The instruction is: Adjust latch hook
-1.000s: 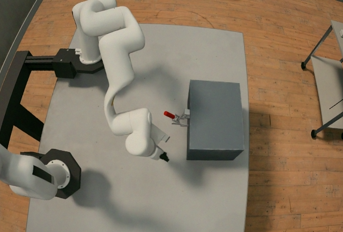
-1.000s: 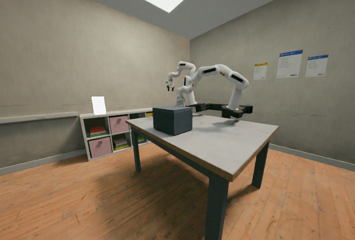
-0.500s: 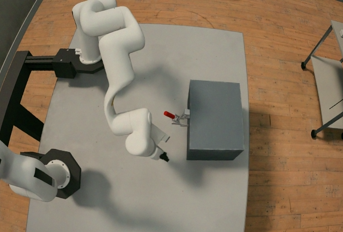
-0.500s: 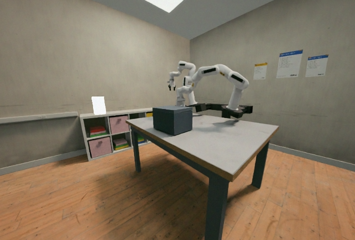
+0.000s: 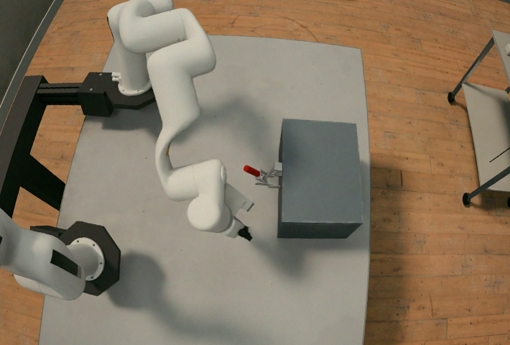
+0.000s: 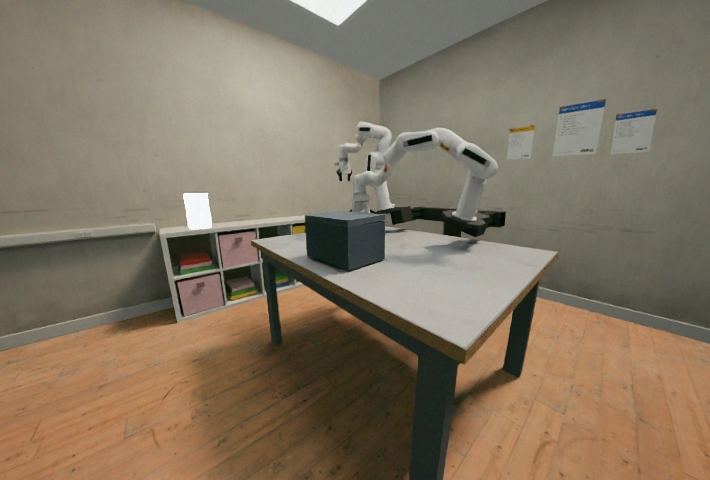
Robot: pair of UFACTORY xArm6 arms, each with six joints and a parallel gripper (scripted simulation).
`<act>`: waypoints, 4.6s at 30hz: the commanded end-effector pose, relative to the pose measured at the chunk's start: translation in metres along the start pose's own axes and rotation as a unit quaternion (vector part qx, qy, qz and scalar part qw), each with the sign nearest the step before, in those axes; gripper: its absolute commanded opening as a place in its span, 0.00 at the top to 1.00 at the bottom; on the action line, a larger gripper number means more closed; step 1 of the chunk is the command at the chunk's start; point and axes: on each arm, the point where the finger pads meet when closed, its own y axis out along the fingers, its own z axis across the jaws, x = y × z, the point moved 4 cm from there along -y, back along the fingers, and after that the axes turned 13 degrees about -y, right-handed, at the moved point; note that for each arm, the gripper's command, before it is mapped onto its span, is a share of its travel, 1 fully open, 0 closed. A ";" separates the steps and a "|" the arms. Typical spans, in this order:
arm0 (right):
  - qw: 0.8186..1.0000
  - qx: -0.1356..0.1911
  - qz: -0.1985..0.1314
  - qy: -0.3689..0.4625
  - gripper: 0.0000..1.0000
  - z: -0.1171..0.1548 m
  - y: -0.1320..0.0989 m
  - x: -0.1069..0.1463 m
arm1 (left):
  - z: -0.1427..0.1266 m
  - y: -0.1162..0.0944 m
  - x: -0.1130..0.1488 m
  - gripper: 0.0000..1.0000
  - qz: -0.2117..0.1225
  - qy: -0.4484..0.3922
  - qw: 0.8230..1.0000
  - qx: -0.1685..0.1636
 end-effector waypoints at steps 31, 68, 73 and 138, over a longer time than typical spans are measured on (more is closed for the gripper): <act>1.000 0.001 0.002 0.000 0.00 0.000 -0.002 -0.001 | 0.076 -0.172 -0.081 0.00 -0.124 0.212 0.968 0.049; 1.000 0.001 0.002 0.000 0.00 0.000 -0.002 -0.001 | 0.065 -0.120 -0.209 0.00 -0.117 0.446 0.887 0.031; 1.000 0.001 0.002 0.000 0.00 0.000 -0.002 -0.001 | 0.065 -0.120 -0.209 0.00 -0.117 0.447 0.887 0.031; 1.000 0.001 0.002 0.000 0.00 0.000 -0.002 -0.001 | 0.071 -0.089 -0.205 0.59 -0.056 0.910 0.400 0.093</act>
